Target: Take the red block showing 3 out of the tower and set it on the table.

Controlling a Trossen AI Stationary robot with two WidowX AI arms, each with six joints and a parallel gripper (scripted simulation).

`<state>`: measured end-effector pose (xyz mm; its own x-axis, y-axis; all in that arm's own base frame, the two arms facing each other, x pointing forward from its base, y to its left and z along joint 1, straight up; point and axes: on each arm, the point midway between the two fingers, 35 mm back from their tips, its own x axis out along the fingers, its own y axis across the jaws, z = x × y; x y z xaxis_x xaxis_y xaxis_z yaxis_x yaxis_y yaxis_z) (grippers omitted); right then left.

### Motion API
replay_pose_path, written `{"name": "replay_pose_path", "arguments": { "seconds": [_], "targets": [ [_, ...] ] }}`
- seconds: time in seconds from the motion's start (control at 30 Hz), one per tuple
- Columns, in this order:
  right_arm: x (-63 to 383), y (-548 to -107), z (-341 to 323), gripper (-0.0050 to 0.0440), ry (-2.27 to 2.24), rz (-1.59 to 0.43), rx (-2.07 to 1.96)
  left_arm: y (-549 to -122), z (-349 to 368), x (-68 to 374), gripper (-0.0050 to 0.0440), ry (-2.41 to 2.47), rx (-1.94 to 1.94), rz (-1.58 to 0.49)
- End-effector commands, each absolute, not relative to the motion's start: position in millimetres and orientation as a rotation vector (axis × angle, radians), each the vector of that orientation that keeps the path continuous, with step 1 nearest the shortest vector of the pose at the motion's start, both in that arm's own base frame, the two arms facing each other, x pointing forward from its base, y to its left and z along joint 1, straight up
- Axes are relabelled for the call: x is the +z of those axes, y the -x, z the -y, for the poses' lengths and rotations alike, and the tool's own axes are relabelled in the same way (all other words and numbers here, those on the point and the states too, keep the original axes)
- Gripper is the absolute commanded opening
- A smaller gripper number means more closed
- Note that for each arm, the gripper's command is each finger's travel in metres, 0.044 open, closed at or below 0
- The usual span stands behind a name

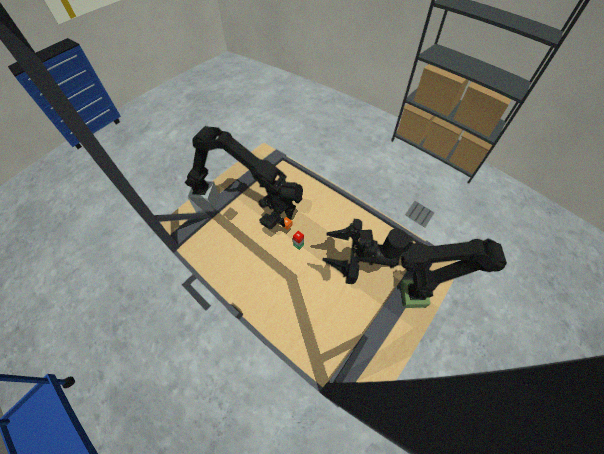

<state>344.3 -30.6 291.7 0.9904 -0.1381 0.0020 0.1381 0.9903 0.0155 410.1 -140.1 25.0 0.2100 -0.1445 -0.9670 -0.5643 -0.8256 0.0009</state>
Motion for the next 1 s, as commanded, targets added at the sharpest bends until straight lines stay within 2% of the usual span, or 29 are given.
{"name": "replay_pose_path", "arguments": {
  "seconds": [0.0, 0.33, 0.4, 0.57, 0.87, 0.97],
  "targets": [
    [255, -372, 64, 0.04, -0.033, -0.05, -0.271, -415, 142, 37, -0.005, 2.167, 1.609, -0.664],
    [165, -393, 145, 0.04, -0.06, -0.125, -0.595, -415, 142, 37, -0.005, 2.167, 1.609, -0.664],
    [165, -393, 145, 0.04, -0.06, -0.125, -0.595, -415, 142, 37, -0.005, 2.167, 1.609, -0.664],
    [105, -389, 161, 0.04, -0.056, -0.183, -0.662, -415, 142, 37, -0.005, 2.167, 1.609, -0.664],
    [61, -392, 160, 0.04, -0.058, -0.156, -0.657, -415, 142, 37, -0.005, 2.167, 1.609, -0.664],
    [58, -393, 161, 0.04, -0.059, -0.152, -0.656, -415, 142, 37, -0.005, 2.167, 1.609, -0.664]
  ]
}}
